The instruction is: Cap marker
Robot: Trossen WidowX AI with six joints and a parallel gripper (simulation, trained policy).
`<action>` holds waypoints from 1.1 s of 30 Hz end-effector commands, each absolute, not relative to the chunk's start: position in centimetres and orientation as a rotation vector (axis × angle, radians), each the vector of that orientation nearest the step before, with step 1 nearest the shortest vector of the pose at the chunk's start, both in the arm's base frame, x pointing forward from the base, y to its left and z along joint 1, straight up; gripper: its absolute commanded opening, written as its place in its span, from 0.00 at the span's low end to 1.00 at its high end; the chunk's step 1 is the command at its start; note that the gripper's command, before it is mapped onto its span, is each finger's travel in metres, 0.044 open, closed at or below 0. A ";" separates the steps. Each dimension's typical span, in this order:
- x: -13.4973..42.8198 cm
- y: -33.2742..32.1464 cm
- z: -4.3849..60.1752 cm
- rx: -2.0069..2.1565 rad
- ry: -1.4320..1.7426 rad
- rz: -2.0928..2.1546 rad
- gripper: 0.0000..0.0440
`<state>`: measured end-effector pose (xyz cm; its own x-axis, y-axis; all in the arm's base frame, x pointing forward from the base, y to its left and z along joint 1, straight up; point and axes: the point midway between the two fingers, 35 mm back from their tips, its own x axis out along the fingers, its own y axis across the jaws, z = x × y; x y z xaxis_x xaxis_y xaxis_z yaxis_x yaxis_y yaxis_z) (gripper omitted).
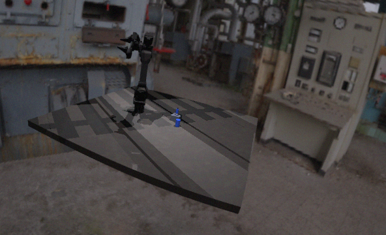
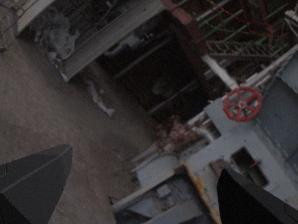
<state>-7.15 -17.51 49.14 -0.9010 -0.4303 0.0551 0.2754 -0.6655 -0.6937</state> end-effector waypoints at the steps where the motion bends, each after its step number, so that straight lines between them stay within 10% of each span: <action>1: -7.9 -16.6 48.8 -0.281 0.979 -2.578 0.72; 33: -12.4 -9.0 45.8 -0.074 0.747 -2.861 0.73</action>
<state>-11.99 -9.90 46.20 -0.9766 -0.2146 0.0101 0.1802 -0.8436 -0.5058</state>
